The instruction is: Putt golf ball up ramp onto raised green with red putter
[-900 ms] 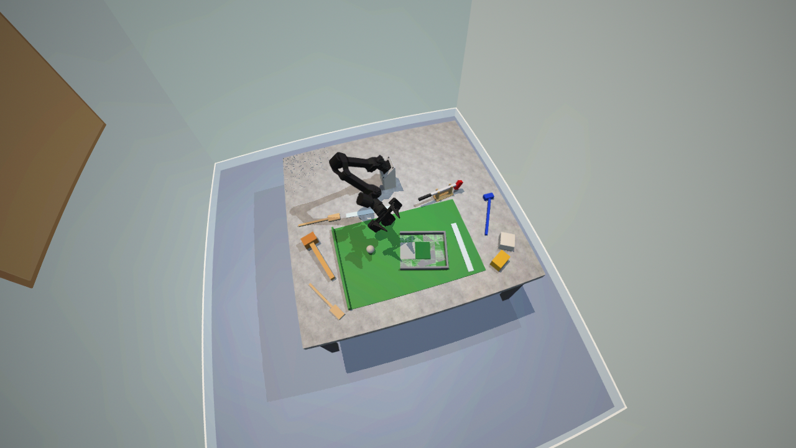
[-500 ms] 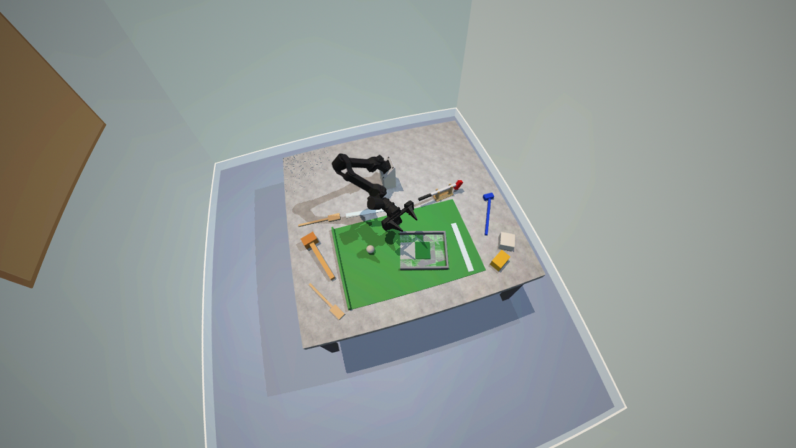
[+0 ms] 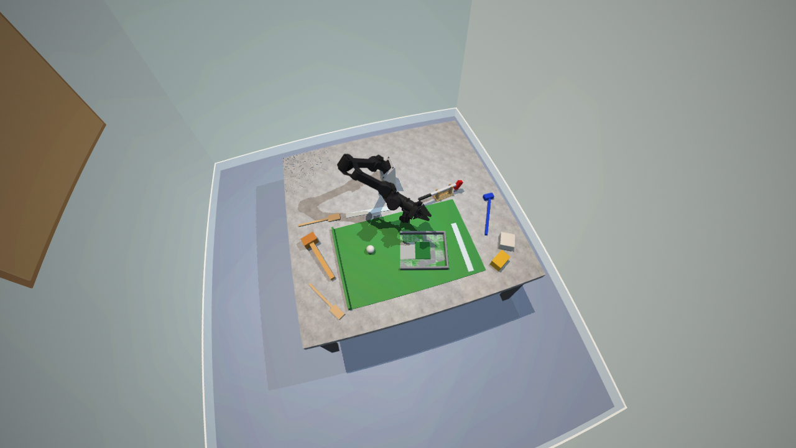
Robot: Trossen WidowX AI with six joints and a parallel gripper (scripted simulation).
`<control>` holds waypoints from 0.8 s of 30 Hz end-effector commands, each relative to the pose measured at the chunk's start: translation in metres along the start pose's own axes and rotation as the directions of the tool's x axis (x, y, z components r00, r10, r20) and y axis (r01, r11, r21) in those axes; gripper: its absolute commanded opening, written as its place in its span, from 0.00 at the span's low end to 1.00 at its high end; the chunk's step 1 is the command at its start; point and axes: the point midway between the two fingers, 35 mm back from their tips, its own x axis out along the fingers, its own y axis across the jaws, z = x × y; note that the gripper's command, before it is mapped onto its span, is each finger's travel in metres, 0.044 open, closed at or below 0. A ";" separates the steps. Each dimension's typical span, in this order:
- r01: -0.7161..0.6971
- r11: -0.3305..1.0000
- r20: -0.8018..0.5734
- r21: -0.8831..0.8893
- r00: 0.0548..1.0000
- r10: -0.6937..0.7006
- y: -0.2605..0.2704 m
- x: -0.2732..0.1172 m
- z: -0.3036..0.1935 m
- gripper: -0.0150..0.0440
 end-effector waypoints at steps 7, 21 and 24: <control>0.264 0.291 0.080 -0.919 0.851 -0.519 -0.108 0.004 -0.059 1.00; -0.453 -0.586 0.349 -0.672 0.504 -0.790 -0.181 -0.050 -0.078 1.00; -0.622 -0.599 0.416 -0.504 0.434 -0.799 -0.188 -0.062 -0.077 1.00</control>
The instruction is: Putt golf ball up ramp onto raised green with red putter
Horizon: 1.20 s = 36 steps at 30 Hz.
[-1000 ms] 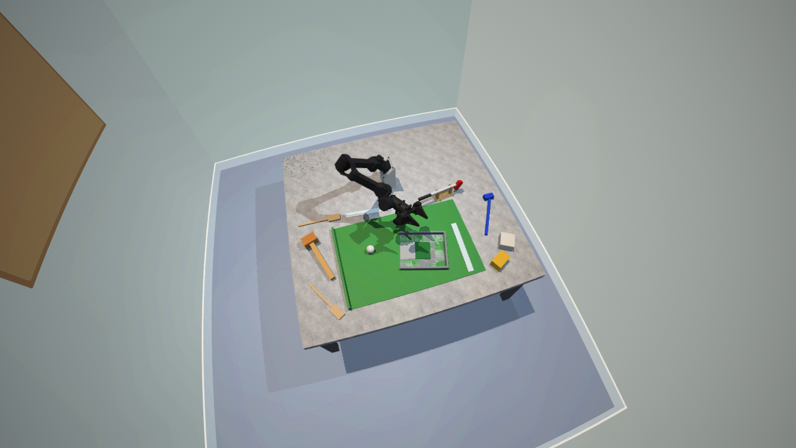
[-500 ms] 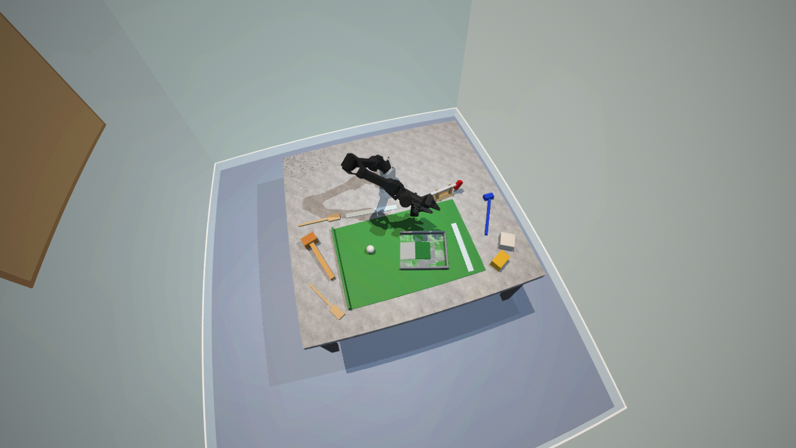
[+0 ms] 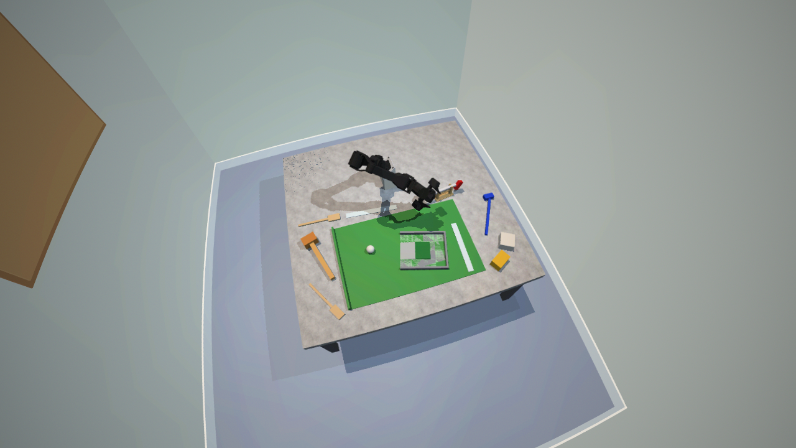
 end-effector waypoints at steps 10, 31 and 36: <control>-0.262 0.241 -0.335 -0.935 0.877 -0.345 0.009 -0.014 -0.072 1.00; -0.262 0.241 -0.335 -0.935 0.877 -0.345 -0.005 0.003 -0.080 1.00; -0.262 0.241 -0.335 -0.935 0.876 -0.346 -0.016 0.017 -0.086 1.00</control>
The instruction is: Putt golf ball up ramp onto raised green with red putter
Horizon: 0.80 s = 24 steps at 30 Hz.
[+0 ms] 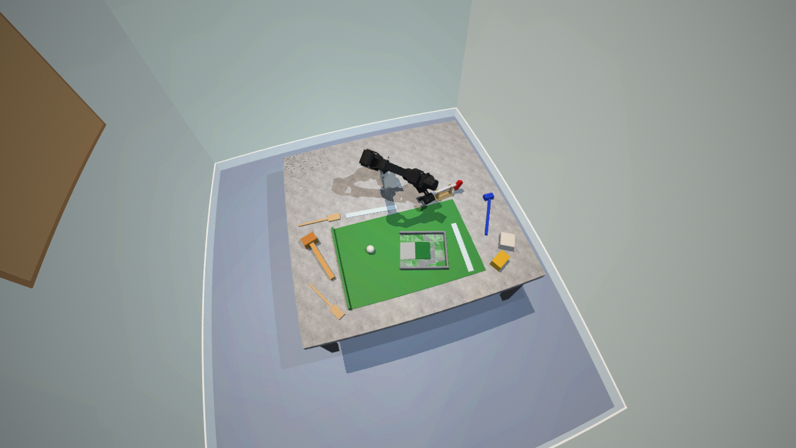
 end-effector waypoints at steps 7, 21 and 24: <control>-0.002 1.000 -0.005 -0.004 1.000 0.002 0.001 0.017 -0.006 1.00; -0.002 1.000 -0.006 -0.004 1.000 0.002 0.001 0.038 -0.012 1.00; -0.004 1.000 -0.004 0.001 1.000 0.004 0.001 0.036 -0.011 0.96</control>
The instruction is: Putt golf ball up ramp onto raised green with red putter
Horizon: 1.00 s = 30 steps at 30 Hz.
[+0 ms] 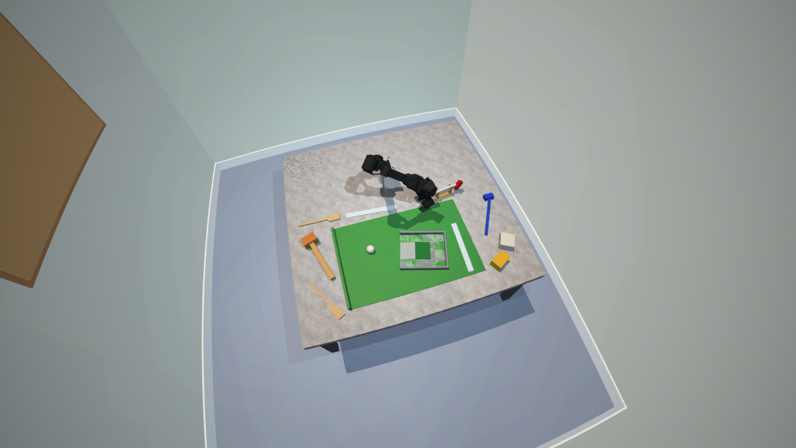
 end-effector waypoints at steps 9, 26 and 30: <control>0.001 1.000 0.000 0.000 1.000 -0.001 0.000 -0.001 0.000 0.56; 0.002 1.000 0.004 -0.001 1.000 -0.002 -0.004 -0.030 0.010 0.25; 0.002 1.000 0.006 -0.001 1.000 -0.001 -0.004 -0.061 0.019 0.25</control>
